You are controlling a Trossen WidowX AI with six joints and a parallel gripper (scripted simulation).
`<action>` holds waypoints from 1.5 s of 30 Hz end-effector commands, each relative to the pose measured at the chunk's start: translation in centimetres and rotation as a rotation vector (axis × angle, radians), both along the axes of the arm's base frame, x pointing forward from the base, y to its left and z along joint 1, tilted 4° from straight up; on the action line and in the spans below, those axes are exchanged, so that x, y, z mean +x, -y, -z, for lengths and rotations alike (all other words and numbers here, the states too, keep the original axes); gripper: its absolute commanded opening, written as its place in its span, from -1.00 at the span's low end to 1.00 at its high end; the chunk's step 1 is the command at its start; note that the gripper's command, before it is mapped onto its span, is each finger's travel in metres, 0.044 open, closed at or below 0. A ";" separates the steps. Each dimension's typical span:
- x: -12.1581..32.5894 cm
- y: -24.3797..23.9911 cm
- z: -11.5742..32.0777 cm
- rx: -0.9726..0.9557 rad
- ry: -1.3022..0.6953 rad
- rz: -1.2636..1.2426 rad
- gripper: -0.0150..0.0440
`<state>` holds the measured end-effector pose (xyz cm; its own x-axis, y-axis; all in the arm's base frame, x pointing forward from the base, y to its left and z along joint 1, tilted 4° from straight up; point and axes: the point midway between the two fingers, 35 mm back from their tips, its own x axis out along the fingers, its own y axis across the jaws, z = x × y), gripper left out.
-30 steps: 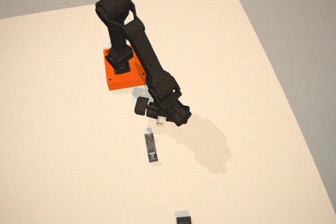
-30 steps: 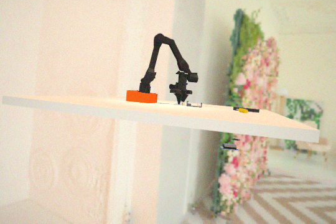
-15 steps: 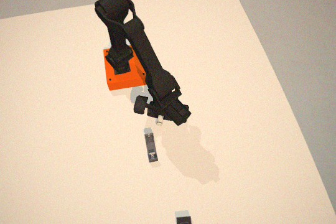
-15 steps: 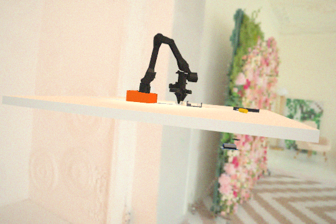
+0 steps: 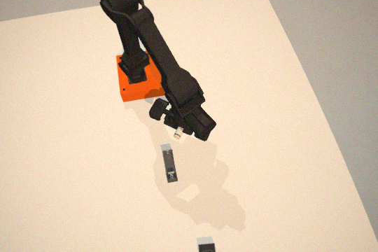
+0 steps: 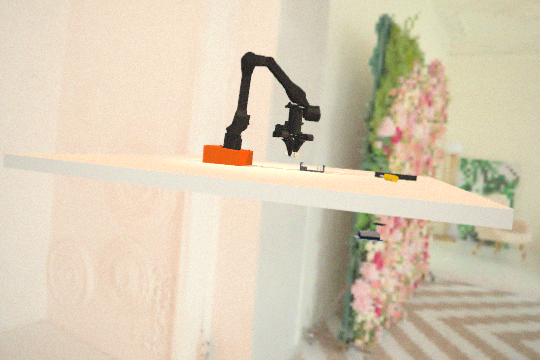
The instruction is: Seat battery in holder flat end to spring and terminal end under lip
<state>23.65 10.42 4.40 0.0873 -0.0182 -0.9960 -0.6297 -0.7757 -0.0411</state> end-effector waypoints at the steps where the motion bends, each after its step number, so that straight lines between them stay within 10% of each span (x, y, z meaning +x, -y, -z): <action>1: 1.2 0.3 -0.7 0.028 0.017 0.198 -0.24; 45: 9.2 5.9 -3.9 0.238 0.063 2.516 -0.24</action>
